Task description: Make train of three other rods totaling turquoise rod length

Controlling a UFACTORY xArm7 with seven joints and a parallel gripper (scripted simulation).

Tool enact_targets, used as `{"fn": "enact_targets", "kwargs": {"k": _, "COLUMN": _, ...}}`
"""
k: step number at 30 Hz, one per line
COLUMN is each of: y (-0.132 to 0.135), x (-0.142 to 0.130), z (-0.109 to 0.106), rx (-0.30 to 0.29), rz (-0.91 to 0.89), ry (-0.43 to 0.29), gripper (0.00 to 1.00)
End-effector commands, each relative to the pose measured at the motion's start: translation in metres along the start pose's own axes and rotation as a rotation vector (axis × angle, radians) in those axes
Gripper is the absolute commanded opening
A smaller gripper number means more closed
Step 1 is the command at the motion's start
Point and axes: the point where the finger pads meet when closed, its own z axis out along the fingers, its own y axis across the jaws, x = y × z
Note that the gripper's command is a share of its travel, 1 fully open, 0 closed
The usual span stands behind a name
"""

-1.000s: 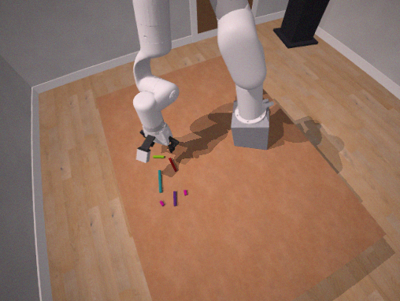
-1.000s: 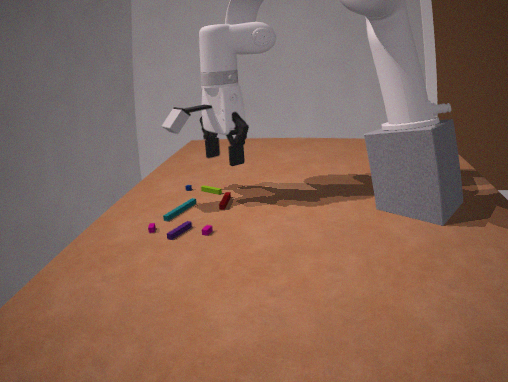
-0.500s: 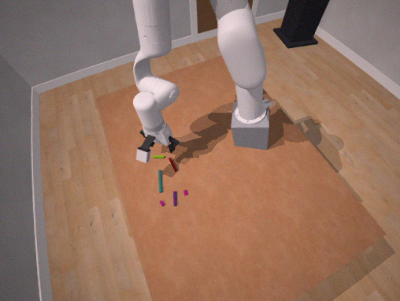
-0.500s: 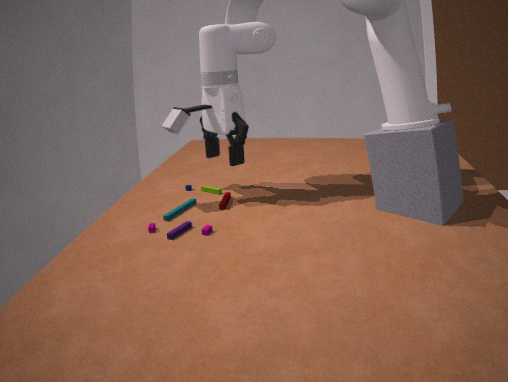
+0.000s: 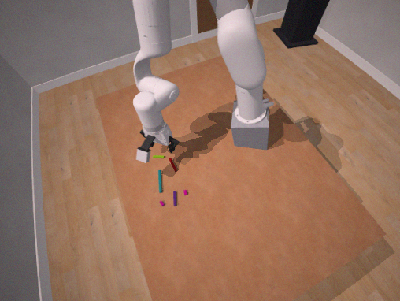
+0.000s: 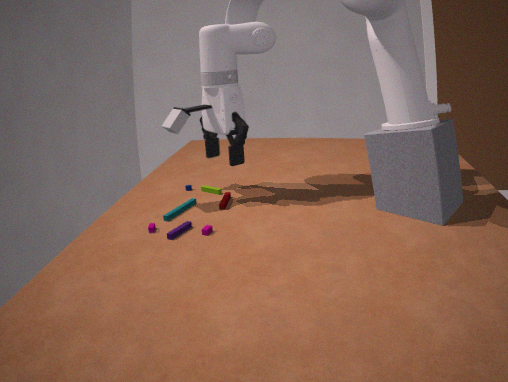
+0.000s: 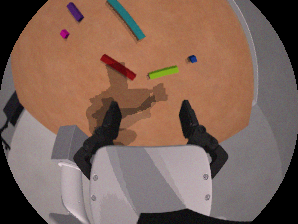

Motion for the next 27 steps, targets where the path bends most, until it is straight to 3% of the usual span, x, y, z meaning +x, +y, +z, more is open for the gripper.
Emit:
{"fn": "enact_targets", "kwargs": {"k": 1, "y": 0.001, "x": 0.001, "z": -0.001, "rx": -0.002, "rz": 0.000, "ry": 0.002, "gripper": 1.00}}
{"fn": "enact_targets", "kwargs": {"k": 10, "y": 0.000, "x": 0.002, "z": -0.001, "rx": -0.002, "rz": -0.007, "ry": 0.001, "gripper": 1.00}}
{"fn": "enact_targets", "kwargs": {"k": 13, "y": -0.016, "x": 0.038, "z": 0.002, "rx": 0.005, "rz": -0.172, "ry": -0.002, "gripper": 1.00}}
{"fn": "enact_targets", "kwargs": {"k": 15, "y": -0.016, "x": 0.038, "z": 0.002, "rx": 0.005, "rz": -0.172, "ry": -0.002, "gripper": 1.00}}
{"fn": "enact_targets", "kwargs": {"k": 27, "y": -0.067, "x": 0.119, "z": 0.002, "rx": 0.006, "rz": -0.545, "ry": -0.004, "gripper": 1.00}}
